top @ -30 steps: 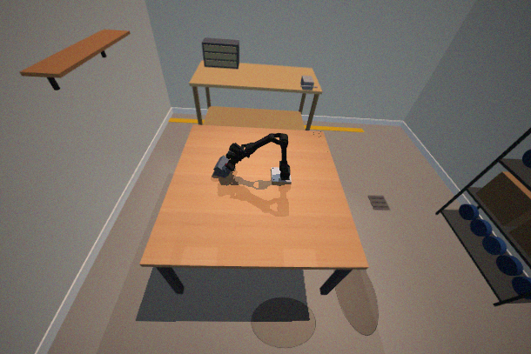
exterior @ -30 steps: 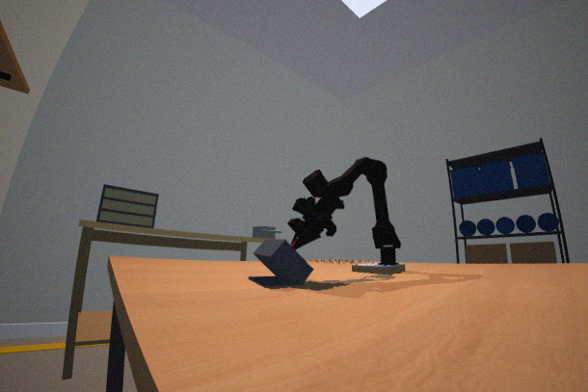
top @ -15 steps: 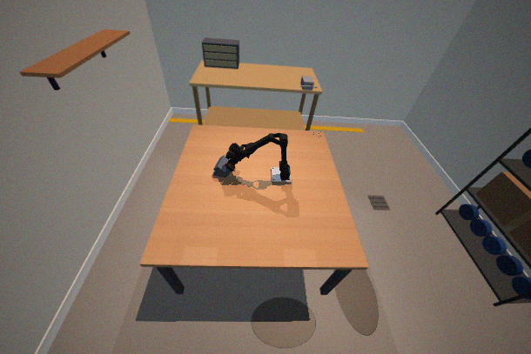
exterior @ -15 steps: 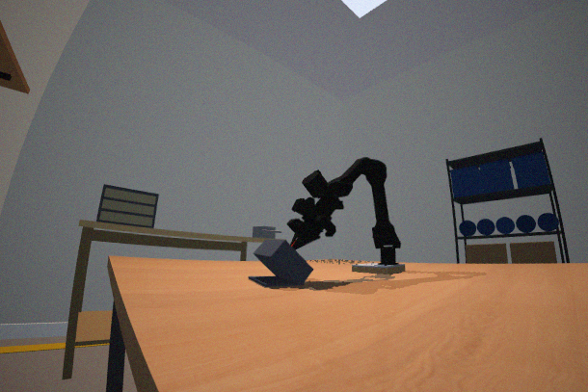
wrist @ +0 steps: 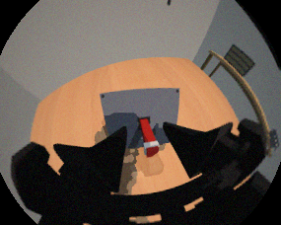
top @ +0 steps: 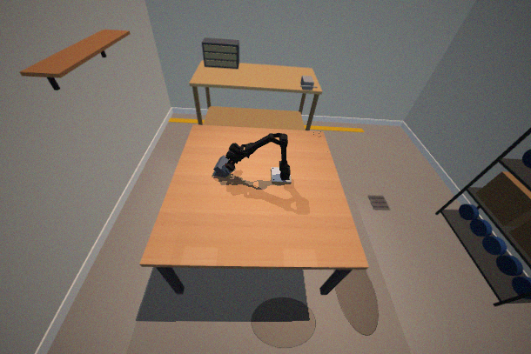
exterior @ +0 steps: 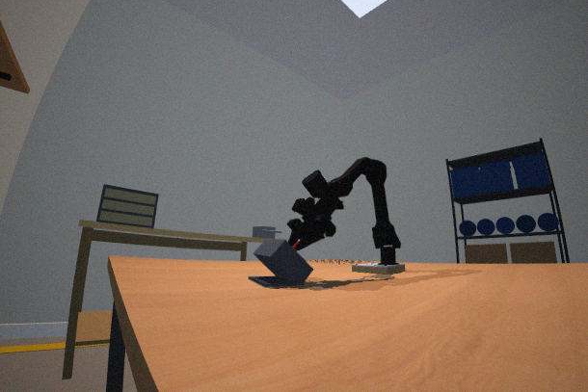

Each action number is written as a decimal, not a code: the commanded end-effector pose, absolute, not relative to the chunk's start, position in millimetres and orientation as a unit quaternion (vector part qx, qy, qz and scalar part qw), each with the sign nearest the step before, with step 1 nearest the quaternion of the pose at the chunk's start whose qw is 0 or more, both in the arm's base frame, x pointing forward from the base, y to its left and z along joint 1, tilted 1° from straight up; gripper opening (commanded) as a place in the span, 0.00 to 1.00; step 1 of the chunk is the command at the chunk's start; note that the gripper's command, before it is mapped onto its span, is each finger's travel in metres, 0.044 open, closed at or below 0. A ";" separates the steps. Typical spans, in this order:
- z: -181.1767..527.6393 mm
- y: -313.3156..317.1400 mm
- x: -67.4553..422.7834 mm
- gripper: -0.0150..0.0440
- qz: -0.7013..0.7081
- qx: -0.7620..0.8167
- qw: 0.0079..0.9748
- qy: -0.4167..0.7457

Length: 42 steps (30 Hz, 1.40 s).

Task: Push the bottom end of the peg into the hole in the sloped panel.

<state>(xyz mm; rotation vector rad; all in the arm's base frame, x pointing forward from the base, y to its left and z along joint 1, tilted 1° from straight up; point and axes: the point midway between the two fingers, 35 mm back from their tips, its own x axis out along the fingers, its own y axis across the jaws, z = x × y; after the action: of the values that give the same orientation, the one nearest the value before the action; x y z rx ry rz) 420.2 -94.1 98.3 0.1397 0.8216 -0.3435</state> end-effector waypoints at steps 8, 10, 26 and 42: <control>106.7 -91.7 414.3 1.00 -0.166 0.067 0.900 0.397; 109.0 -91.0 412.7 1.00 -0.166 0.067 0.900 0.397; 127.3 -85.0 399.6 1.00 -0.165 0.067 0.901 0.397; 145.3 -78.8 385.6 1.00 -0.164 0.068 0.901 0.396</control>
<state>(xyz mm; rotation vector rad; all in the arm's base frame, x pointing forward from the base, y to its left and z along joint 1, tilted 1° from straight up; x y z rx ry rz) 389.4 -79.9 140.2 0.1386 0.8232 -0.3345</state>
